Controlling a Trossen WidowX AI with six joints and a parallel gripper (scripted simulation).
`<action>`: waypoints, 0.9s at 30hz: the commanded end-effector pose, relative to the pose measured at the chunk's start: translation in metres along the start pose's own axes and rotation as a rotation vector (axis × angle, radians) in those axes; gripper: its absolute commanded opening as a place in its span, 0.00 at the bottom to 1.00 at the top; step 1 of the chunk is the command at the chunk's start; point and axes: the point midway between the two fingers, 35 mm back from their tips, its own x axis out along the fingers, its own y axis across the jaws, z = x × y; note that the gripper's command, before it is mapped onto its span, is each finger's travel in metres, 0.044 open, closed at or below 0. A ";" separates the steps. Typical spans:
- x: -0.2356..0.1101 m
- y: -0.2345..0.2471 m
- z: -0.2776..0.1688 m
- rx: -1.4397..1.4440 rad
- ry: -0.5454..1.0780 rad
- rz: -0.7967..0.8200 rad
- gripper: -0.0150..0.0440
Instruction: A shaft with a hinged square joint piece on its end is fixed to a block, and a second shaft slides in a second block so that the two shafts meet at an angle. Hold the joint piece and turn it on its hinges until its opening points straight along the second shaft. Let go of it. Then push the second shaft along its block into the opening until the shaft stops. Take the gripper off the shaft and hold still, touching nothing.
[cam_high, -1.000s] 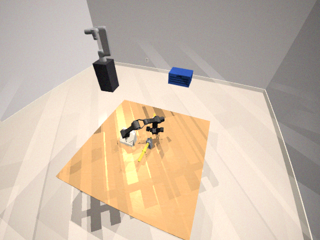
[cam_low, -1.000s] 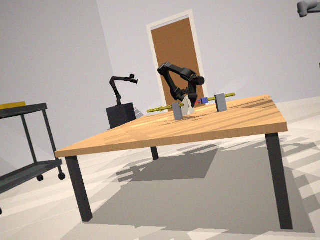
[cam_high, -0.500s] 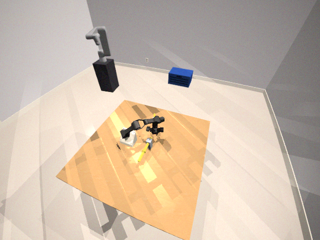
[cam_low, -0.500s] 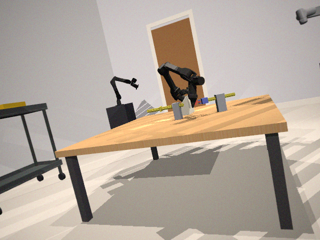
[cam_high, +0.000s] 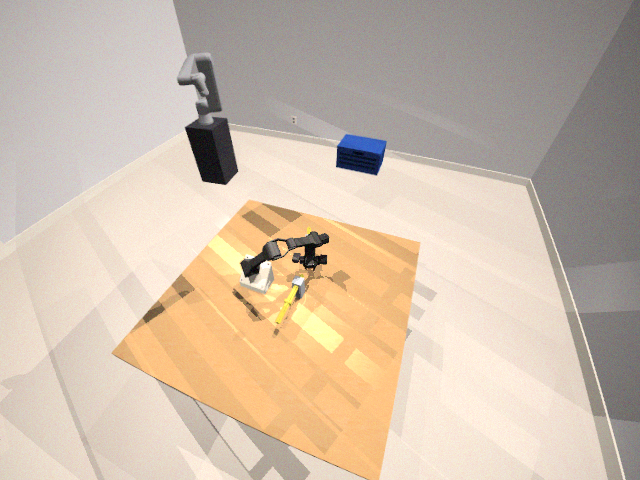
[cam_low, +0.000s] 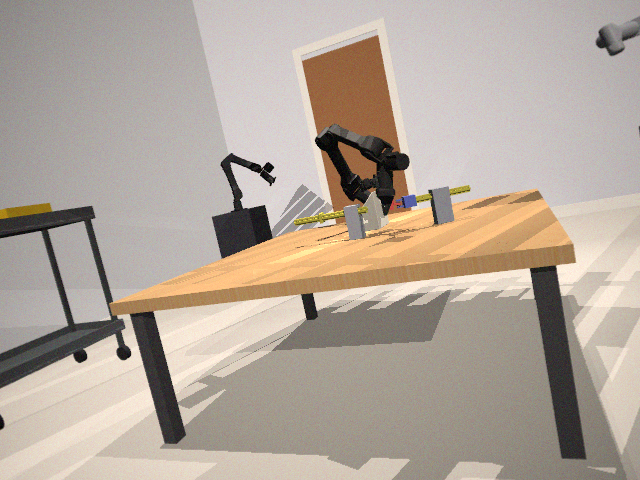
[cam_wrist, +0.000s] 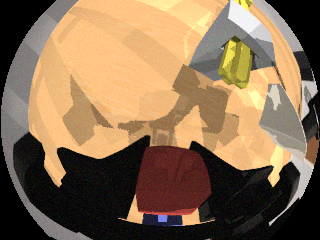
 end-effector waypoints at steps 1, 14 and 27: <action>0.000 0.000 0.000 0.000 0.000 0.000 0.25; 0.004 -0.006 -0.001 0.117 0.075 -0.017 0.25; 0.009 -0.014 -0.004 0.289 0.178 -0.029 0.25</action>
